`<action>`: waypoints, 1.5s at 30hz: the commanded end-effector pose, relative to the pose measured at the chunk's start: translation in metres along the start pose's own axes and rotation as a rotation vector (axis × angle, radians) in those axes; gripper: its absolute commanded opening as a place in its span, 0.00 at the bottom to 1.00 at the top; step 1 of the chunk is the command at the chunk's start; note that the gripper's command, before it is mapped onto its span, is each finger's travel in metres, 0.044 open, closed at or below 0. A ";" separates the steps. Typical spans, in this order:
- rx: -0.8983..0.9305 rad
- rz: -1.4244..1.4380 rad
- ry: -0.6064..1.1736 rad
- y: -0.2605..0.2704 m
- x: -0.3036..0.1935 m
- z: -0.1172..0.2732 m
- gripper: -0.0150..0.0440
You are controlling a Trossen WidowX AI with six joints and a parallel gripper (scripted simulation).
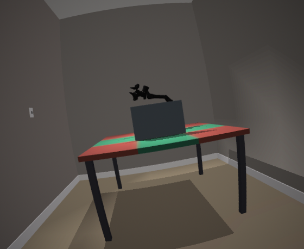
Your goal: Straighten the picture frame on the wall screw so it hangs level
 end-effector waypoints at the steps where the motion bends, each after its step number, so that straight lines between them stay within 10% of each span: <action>1: -0.167 -0.051 0.220 -0.051 -0.028 0.026 0.69; 17: -0.570 -0.361 0.991 -0.195 -0.098 0.140 0.69; 45: -0.573 -0.365 0.999 -0.196 -0.098 0.141 0.69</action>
Point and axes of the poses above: the point midway between the two fingers, 35 mm back from their tips, its own z axis back along the fingers, its own y axis across the jaws, x = y × z, the point moved 6 cm from there along z, back along the fingers, and after that the axes turned 1 degree about z, right-handed, at the moved point
